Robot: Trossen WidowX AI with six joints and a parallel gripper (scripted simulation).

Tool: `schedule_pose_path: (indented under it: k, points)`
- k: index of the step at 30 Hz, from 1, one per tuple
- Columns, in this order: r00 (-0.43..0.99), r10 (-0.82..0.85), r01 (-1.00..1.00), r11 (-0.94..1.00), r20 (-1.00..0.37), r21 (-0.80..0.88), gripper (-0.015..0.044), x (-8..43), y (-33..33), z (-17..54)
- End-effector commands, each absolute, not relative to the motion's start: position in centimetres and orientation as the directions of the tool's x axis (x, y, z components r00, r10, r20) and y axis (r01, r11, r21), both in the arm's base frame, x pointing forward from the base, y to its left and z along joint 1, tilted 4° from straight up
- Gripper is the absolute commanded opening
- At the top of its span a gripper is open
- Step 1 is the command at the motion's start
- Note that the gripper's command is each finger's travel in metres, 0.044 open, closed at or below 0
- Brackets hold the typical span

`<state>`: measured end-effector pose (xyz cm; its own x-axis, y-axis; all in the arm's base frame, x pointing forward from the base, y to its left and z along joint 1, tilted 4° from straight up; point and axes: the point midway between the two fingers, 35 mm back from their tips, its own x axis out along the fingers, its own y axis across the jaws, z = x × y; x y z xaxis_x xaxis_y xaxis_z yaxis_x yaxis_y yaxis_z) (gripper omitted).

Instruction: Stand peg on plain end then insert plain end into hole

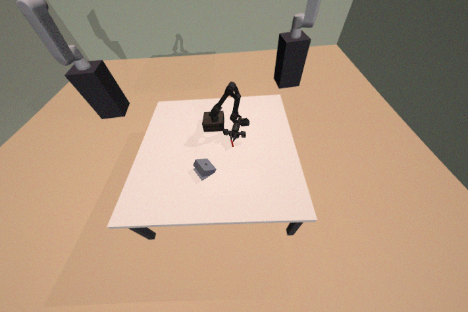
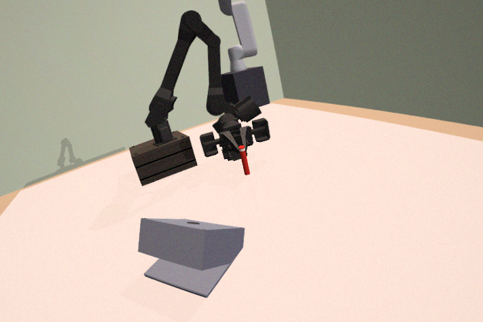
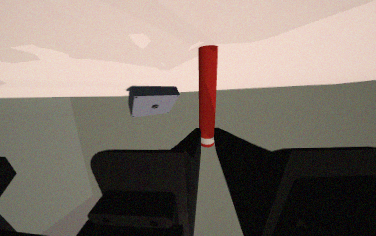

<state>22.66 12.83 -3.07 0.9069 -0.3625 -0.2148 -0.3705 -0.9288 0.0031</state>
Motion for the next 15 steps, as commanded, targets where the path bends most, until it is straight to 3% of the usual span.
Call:
schedule_pose_path:
  k: [1,15]
  points:
    - [0.907,-0.362,-0.370,-0.929,-0.215,0.003,0.0050,22.55,12.89,-3.14]
    - [0.906,-0.369,-0.375,-0.927,-0.207,0.008,0.0050,22.30,12.88,-3.14]
